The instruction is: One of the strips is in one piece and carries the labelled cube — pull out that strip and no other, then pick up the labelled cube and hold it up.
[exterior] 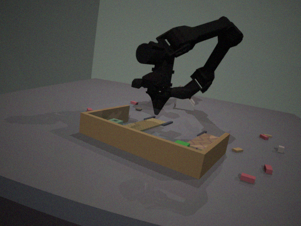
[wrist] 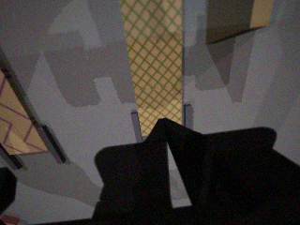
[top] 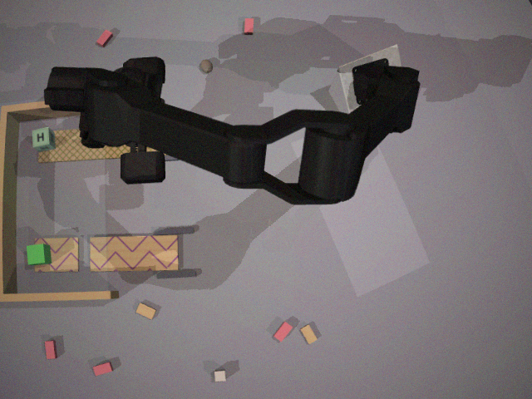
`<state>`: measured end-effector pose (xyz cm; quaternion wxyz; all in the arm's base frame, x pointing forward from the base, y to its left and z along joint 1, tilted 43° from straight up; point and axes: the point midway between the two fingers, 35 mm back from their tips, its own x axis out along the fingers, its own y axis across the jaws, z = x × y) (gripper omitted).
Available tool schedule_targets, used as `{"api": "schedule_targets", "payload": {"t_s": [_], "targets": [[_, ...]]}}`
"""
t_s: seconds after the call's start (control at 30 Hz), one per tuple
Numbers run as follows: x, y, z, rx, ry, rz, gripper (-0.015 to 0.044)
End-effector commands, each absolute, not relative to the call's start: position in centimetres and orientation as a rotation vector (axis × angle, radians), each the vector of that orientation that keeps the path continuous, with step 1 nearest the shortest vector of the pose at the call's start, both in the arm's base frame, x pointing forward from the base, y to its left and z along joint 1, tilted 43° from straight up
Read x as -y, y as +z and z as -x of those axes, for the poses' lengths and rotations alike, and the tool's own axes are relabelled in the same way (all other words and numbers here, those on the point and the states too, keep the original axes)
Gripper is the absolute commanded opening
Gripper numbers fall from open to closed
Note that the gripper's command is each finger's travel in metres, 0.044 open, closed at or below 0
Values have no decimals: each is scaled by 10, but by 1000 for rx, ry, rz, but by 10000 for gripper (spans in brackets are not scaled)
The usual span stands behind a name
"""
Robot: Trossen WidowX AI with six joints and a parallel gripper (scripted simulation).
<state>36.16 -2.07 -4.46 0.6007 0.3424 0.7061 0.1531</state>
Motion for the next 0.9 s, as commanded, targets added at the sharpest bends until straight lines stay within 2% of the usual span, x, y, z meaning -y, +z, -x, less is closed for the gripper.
{"api": "schedule_targets", "payload": {"t_s": [0.0, 0.87], "targets": [[15, -51, -360, -1639, 354, -802, 0], [5, -62, -358, -1640, 355, -803, 0]]}}
